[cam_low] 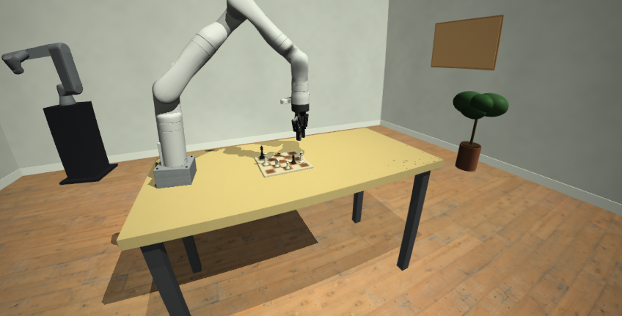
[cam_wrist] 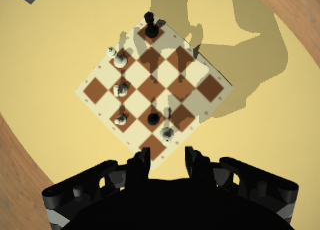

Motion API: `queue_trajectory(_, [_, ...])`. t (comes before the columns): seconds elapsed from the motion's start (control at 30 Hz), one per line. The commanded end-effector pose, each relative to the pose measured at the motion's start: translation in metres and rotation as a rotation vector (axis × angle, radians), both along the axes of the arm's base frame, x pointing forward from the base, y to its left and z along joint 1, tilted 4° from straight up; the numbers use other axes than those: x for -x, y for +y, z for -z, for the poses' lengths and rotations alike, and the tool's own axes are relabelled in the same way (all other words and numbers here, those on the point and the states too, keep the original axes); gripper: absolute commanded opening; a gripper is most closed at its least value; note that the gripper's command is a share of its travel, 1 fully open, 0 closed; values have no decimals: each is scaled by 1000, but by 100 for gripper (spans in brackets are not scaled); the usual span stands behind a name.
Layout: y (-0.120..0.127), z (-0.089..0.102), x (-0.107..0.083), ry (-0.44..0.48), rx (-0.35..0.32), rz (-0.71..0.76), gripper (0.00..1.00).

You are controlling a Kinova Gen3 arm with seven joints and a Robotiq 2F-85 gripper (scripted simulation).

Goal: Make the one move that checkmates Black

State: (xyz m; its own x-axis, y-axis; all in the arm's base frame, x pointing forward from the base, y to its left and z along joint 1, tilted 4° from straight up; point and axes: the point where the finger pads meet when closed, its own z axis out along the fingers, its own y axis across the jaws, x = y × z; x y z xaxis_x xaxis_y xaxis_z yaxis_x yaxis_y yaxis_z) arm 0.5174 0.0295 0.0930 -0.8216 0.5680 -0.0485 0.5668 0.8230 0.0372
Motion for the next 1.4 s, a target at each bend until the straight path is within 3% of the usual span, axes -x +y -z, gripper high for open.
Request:
queue_trajectory(0.0, [0, 1, 0, 0, 0, 0, 41])
queue_trajectory(1.37, [0, 47, -3, 0, 0, 0, 41])
